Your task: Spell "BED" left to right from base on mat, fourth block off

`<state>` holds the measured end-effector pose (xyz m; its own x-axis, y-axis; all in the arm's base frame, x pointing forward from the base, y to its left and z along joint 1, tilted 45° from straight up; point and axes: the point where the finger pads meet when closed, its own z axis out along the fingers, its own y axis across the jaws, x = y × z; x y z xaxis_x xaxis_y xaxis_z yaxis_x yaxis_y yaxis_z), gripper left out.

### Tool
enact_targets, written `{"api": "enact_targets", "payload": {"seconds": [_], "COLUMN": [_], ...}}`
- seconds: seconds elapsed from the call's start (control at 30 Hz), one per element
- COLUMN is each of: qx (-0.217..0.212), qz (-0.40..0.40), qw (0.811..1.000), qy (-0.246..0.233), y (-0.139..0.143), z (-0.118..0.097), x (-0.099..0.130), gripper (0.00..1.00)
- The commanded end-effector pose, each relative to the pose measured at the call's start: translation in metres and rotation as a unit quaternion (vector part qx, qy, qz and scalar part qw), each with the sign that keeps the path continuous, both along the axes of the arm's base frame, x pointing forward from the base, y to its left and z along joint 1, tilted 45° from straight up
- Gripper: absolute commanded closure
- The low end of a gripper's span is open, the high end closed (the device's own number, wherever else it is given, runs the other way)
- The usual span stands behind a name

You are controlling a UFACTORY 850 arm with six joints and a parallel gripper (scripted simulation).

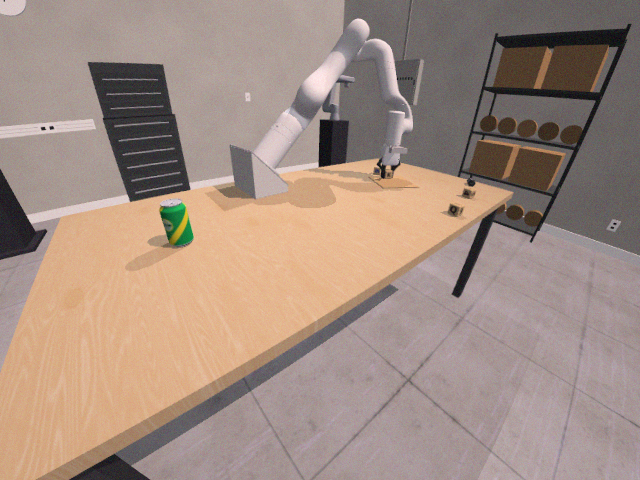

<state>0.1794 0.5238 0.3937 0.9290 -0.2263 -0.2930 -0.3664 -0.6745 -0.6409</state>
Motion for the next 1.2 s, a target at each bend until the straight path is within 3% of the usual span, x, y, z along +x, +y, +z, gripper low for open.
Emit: {"api": "enact_targets", "payload": {"seconds": [0.0, 0.97, 1.17], "qx": [0.001, 0.001, 0.001], "qz": [0.000, 0.000, 0.000], "qw": [1.000, 1.000, 1.000], "qy": [0.000, 0.000, 0.000], "y": [0.0002, 0.0002, 0.0002], "z": [0.0008, 0.0008, 0.0008], "x": [0.0003, 0.0003, 0.0003], "gripper": [0.59, 0.59, 0.50]}}
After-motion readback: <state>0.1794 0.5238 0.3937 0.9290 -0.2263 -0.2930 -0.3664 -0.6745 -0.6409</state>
